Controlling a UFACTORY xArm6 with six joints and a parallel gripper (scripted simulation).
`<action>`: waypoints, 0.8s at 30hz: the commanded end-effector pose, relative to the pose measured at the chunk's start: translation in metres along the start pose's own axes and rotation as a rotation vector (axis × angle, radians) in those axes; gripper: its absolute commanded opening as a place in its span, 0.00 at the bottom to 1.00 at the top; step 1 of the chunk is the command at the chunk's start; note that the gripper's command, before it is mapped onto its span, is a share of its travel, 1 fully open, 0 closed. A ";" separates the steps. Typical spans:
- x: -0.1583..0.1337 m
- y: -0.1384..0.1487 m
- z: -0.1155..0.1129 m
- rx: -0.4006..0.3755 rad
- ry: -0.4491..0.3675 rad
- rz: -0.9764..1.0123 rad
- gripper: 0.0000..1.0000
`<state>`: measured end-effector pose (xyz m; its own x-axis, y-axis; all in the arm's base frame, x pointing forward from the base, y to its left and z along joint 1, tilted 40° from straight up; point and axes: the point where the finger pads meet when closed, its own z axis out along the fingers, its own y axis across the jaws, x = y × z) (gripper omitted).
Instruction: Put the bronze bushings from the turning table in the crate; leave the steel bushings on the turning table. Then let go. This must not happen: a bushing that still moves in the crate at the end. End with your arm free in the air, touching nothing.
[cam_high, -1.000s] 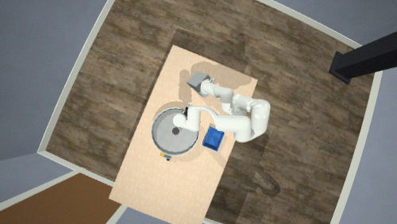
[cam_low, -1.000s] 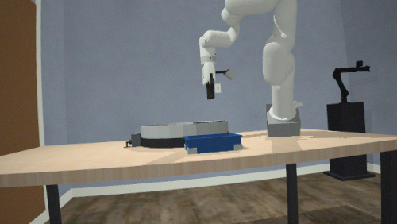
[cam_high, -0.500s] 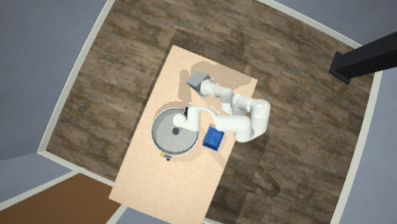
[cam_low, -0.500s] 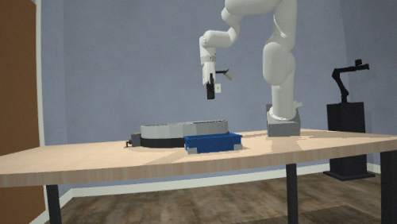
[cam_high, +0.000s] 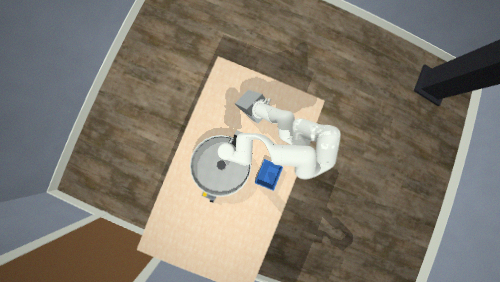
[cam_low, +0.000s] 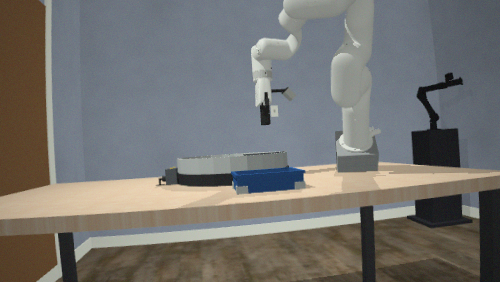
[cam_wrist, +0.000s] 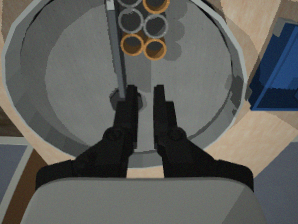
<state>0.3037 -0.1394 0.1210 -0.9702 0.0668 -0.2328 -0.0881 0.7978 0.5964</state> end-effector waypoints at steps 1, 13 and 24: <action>-0.001 0.000 -0.001 0.002 -0.002 -0.001 0.13; -0.001 0.000 -0.001 0.002 -0.002 -0.001 0.13; -0.001 0.000 -0.001 0.002 -0.002 -0.001 0.40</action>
<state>0.3037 -0.1394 0.1210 -0.9702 0.0668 -0.2328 -0.0881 0.7978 0.5964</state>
